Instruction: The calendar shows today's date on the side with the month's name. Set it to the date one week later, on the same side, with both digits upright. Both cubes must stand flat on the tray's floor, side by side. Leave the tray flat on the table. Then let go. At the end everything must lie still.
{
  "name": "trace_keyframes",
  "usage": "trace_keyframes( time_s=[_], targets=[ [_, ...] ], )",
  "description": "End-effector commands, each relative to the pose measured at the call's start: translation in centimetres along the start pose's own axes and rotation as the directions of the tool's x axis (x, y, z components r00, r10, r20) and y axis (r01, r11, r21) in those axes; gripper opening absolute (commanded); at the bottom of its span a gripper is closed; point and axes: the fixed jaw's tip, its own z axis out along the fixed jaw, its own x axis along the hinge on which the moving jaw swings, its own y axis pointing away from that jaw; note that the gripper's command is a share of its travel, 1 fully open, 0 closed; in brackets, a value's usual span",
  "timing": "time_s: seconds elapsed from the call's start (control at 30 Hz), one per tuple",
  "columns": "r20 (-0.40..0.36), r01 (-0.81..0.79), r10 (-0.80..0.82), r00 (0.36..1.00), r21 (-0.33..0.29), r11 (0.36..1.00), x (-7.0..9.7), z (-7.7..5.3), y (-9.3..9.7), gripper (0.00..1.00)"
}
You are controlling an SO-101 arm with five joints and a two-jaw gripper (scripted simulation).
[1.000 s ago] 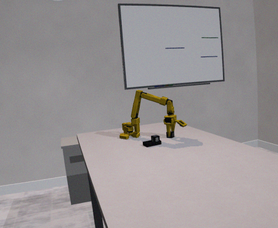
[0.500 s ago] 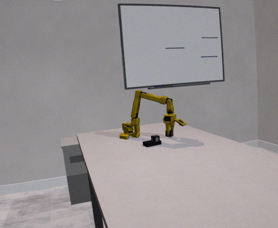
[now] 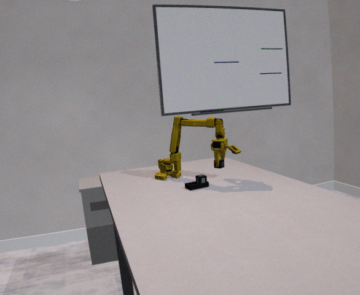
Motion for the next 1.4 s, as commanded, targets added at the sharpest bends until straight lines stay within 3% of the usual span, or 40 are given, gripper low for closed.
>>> trace_keyframes(
  time_s=[0.0, 0.4, 0.73, 0.93, 1.23, 1.3, 1.37],
  targets=[
    [0.073, 0.0, 0.003, 0.997, -0.031, 1.0, -0.7, -1.9, 0.5, 0.0],
    [0.073, 0.0, 0.002, 0.997, -0.03, 1.0, -0.7, -2.0, 0.3, 0.0],
    [0.074, 0.002, 0.0, 0.997, -0.027, 1.0, -1.1, -1.9, -0.9, 0.0],
    [0.076, 0.005, -0.003, 0.997, -0.022, 1.0, -1.6, -1.9, -3.0, 0.0],
    [0.077, 0.013, -0.012, 0.997, -0.009, 1.0, -1.9, -1.7, -7.9, 0.0],
    [0.077, 0.013, -0.012, 0.997, -0.009, 1.0, -1.9, -1.7, -7.9, 0.0],
    [0.077, 0.015, -0.014, 0.997, -0.005, 1.0, -1.7, -1.7, -9.3, 0.0]
  ],
)
